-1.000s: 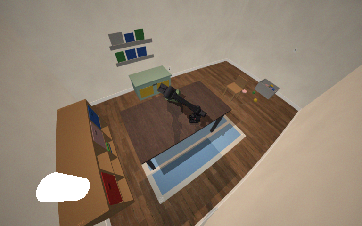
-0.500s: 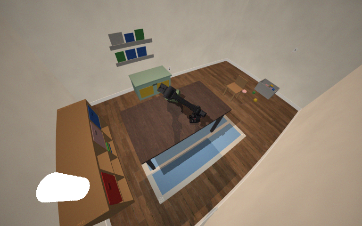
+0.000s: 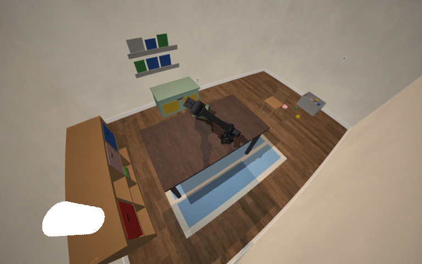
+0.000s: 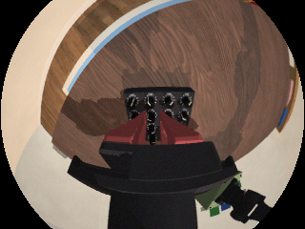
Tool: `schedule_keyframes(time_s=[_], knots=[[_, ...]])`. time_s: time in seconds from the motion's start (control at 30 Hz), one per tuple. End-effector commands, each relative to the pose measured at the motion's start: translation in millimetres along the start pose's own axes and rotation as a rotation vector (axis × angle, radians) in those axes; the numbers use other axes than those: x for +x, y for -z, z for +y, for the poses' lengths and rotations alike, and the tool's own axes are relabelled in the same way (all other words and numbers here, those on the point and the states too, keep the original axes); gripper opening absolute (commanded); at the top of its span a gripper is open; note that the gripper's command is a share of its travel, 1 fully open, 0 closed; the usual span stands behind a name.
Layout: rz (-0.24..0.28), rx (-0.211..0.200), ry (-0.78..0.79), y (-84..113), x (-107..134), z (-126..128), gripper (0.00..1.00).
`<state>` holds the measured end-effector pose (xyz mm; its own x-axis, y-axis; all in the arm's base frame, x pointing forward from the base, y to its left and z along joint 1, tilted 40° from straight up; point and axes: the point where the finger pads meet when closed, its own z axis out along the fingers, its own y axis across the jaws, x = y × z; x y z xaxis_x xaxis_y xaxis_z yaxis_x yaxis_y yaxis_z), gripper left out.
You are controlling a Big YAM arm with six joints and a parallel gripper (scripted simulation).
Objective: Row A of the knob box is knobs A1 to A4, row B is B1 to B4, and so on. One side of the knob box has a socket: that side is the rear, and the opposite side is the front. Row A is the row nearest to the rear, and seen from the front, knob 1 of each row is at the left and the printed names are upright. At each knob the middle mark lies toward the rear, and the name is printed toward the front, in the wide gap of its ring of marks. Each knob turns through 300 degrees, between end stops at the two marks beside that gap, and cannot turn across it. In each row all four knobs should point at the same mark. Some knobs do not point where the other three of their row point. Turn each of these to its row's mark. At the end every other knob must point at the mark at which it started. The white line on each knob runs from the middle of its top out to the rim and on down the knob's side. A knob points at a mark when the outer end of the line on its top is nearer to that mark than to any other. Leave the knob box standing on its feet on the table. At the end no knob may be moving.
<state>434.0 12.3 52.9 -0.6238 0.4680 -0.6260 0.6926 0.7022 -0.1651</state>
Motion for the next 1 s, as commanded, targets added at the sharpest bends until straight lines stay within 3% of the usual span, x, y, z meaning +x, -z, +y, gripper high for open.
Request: schedule_keyframes(time_s=[0.0, 0.97], knots=[[-0.004, -0.001, -0.02, -1.6, -18.9, 6.2, 0.18], [-0.015, -0.015, -0.031, -6.5, -21.7, 9.7, 0.18]])
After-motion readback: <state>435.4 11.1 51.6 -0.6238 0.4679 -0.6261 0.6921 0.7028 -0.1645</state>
